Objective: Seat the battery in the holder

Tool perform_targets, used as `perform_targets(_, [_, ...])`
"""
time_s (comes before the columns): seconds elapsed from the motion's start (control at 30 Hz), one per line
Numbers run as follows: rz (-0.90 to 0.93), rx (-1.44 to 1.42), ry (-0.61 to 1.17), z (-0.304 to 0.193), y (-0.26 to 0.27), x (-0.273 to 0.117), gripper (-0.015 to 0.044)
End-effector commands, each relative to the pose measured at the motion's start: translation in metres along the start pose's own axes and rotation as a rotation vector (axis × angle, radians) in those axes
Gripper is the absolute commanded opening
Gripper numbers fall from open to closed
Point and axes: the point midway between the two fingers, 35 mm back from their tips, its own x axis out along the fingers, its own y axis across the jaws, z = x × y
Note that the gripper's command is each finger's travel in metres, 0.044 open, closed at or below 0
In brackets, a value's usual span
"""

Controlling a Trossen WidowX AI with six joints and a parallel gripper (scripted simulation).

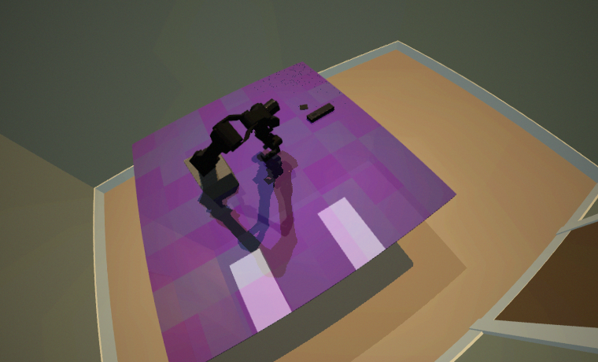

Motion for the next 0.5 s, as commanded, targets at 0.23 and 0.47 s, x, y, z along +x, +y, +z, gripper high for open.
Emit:
perform_targets(0.23, [0.009,-0.001,-0.117,0.0,-0.001,0.018,0.0065])
perform_targets(0.47, [0.005,-0.002,-0.178,-0.001,-0.005,0.024,0.0065])
